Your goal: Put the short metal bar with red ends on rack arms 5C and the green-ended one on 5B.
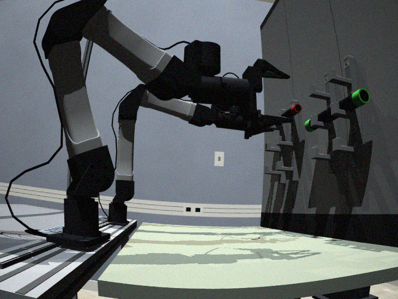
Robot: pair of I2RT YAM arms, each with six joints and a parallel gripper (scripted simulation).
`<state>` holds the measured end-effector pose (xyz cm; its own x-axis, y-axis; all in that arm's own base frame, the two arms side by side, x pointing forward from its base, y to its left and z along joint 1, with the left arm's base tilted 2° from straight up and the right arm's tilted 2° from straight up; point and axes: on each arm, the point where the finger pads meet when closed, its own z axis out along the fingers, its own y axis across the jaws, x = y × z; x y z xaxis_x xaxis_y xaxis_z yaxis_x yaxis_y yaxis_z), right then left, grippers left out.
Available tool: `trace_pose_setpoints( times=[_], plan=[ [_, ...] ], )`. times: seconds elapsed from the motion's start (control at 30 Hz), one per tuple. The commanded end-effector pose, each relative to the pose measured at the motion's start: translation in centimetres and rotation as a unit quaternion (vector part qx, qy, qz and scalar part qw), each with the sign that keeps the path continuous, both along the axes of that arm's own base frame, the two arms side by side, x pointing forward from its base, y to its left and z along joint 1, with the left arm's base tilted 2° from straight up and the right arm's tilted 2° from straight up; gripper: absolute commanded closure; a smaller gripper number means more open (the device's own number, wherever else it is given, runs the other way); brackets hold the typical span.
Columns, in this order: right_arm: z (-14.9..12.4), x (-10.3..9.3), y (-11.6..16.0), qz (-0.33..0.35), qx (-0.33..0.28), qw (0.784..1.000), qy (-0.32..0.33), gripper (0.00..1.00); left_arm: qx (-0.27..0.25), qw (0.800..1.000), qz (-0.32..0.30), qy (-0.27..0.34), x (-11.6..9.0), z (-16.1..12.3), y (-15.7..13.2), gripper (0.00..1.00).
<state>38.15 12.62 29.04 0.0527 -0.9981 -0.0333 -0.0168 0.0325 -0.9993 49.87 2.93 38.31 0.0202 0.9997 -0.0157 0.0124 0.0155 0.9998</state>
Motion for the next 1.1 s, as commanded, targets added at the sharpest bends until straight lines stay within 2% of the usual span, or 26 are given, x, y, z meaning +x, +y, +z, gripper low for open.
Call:
trace_pose_setpoints(
  times=[0.0, 1.07],
  plan=[
    [-1.1, 0.0, -0.1, -0.005, -0.009, 1.0, 0.007, 0.0, -0.002, 1.0, 0.006, -0.024, -0.6, 1.7, 0.5, 1.0],
    [-1.1, 0.0, -0.1, -0.005, -0.009, 1.0, 0.007, 0.0, -0.002, 1.0, 0.006, -0.024, -0.8, 3.7, 0.5, 1.0]
  ],
)
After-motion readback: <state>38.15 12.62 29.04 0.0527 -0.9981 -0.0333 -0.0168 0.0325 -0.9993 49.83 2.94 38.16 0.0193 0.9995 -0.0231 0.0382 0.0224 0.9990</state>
